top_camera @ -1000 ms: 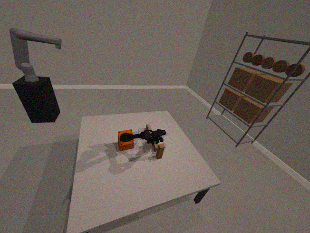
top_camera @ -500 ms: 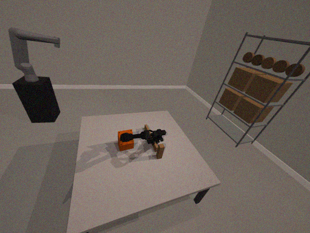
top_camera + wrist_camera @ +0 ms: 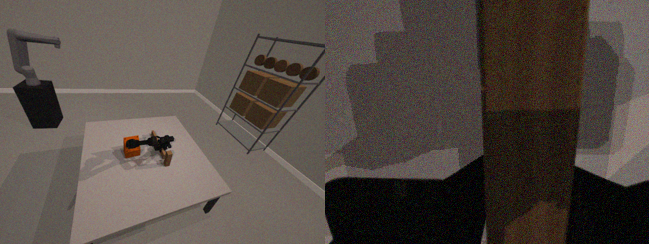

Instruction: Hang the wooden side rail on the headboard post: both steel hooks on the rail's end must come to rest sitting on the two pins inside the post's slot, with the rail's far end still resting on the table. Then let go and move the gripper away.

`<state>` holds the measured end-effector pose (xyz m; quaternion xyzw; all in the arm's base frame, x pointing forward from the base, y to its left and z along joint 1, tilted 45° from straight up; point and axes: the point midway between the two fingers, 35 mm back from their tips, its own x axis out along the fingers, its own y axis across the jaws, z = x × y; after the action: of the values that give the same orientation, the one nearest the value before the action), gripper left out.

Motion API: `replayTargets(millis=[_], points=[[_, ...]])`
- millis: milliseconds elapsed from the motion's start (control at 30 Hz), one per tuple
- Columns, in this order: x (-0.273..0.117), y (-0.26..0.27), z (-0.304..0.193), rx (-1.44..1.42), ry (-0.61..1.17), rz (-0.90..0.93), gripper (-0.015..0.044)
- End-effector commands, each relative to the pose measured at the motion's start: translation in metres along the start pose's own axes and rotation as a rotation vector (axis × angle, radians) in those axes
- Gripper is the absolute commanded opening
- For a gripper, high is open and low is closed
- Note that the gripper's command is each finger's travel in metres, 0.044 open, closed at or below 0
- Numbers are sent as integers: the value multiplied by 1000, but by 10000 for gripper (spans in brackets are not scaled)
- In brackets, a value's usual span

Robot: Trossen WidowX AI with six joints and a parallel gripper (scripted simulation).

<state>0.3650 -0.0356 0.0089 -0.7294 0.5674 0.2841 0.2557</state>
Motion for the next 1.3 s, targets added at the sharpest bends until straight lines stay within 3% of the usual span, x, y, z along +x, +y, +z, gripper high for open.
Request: replayTargets(millis=[0,1267], points=[[-1,0,0,-20,2,2,0],[-8,0,0,-20,2,2,0]])
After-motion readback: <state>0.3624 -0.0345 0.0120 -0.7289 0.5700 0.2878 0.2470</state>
